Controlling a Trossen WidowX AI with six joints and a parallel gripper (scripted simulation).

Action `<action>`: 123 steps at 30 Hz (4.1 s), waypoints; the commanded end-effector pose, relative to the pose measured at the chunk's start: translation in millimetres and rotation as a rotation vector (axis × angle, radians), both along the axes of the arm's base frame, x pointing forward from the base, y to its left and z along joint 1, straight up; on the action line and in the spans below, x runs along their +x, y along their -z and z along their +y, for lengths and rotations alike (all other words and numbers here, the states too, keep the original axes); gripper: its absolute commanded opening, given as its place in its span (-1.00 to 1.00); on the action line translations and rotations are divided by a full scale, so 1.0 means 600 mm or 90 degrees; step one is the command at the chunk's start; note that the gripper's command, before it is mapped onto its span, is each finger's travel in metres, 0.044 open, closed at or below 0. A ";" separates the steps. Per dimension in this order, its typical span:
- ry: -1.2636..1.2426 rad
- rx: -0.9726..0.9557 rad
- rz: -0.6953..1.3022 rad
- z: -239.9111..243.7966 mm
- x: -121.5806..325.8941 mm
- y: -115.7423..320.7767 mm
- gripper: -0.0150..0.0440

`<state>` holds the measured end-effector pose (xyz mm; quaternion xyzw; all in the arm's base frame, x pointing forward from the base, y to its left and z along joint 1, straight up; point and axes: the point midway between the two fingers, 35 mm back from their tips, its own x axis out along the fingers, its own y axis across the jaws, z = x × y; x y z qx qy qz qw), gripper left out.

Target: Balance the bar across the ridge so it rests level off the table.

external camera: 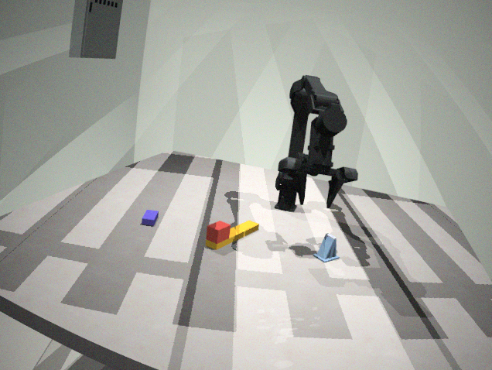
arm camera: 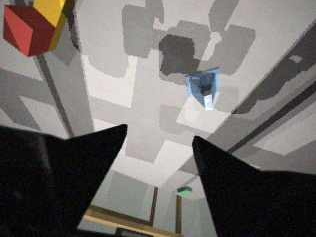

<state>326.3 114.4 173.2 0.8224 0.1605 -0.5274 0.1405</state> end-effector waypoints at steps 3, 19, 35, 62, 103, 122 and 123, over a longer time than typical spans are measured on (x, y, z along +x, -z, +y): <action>0.066 -0.002 0.038 -0.049 0.012 0.005 0.58; 0.239 -0.006 0.144 -0.182 0.015 0.020 0.58; 0.410 0.012 0.251 -0.307 -0.014 0.030 0.58; 0.417 0.013 0.255 -0.313 -0.012 0.169 0.58; 0.414 0.010 0.253 -0.314 -0.010 0.206 -0.05; 0.415 0.010 0.253 -0.315 -0.004 0.149 -0.49; 0.415 0.010 0.253 -0.315 -0.004 0.145 -0.49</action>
